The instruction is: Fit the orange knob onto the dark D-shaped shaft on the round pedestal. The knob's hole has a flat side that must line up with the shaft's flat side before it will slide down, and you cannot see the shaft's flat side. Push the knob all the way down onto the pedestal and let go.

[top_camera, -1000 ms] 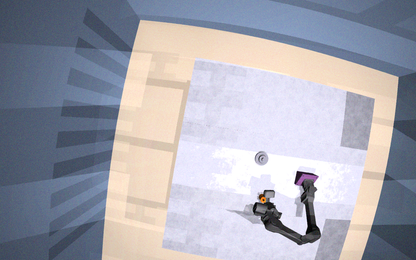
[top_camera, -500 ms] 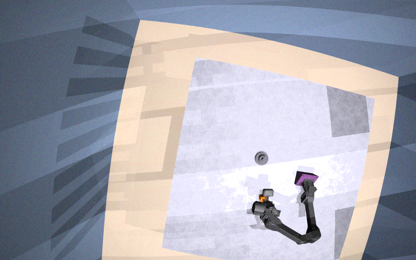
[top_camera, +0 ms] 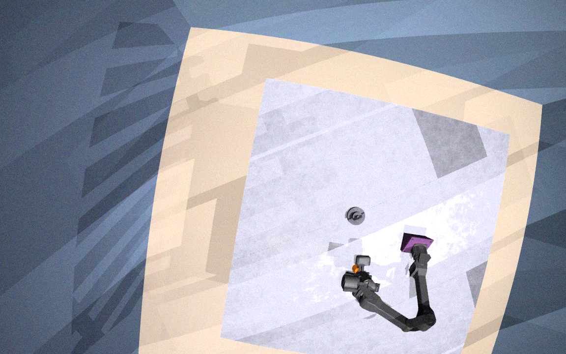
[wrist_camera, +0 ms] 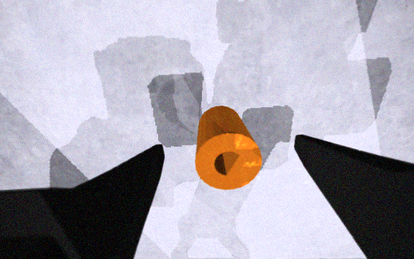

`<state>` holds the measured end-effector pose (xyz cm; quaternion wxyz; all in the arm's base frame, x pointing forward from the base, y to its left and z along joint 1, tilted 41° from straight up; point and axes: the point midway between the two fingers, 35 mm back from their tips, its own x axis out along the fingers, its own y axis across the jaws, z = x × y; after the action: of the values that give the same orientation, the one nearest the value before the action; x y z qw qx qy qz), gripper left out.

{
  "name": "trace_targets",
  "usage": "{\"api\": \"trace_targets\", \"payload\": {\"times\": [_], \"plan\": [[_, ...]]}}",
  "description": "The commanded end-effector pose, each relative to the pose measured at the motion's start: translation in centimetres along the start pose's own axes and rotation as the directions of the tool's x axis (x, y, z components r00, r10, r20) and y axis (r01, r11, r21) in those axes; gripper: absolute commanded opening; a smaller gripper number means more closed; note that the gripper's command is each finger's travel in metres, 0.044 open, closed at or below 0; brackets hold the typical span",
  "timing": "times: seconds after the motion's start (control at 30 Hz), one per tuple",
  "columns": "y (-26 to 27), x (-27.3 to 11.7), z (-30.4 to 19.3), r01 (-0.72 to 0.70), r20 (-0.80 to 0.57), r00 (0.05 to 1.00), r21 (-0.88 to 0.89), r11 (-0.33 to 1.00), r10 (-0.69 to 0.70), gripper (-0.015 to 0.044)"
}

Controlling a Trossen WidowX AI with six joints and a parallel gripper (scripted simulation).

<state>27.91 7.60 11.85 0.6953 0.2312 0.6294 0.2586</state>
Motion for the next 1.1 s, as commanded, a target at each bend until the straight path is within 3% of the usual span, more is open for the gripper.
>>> {"api": "trace_targets", "payload": {"times": [0.0,0.63,0.97,1.07], "plan": [[0.1,0.9,-0.2,-0.006,-0.006,1.0,0.002,1.0,0.006,0.044],[0.3,3.6,-0.4,-0.01,-0.006,1.0,0.002,1.0,0.01,0.044],[0.3,3.6,-0.4,-0.01,-0.006,1.0,0.002,1.0,0.01,0.0177],[0.3,3.6,-0.4,-0.01,-0.006,1.0,0.002,1.0,0.01,0.0158]]}}
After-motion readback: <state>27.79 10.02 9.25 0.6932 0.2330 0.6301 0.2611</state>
